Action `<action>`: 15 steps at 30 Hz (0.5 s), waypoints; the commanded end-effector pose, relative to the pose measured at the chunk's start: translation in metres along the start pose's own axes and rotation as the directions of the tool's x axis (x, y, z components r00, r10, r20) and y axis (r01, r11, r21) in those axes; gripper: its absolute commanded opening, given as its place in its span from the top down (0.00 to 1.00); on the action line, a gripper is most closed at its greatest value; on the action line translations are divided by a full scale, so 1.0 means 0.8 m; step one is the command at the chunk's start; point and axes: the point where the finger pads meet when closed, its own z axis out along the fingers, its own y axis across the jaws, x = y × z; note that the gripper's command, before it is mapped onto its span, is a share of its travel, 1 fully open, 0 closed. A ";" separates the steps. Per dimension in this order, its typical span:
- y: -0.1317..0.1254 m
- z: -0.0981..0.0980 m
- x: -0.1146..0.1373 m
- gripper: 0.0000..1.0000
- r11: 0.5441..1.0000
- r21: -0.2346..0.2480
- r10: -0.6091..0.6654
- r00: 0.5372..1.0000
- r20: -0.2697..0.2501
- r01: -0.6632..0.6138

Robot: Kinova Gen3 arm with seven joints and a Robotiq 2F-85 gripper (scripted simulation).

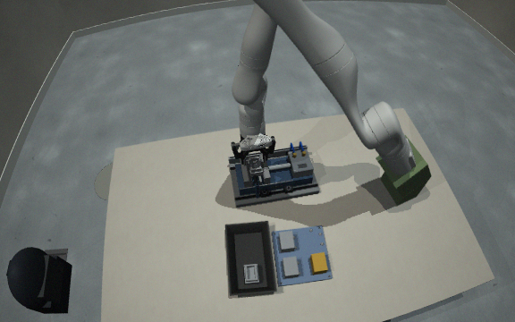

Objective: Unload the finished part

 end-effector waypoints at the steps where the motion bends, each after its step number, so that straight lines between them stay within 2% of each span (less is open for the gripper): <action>1: 0.000 0.004 0.003 0.33 1.000 -0.001 -0.001 1.000 -0.004 0.001; 15: 0.000 0.011 0.002 0.33 1.000 -0.001 -0.001 1.000 -0.004 0.001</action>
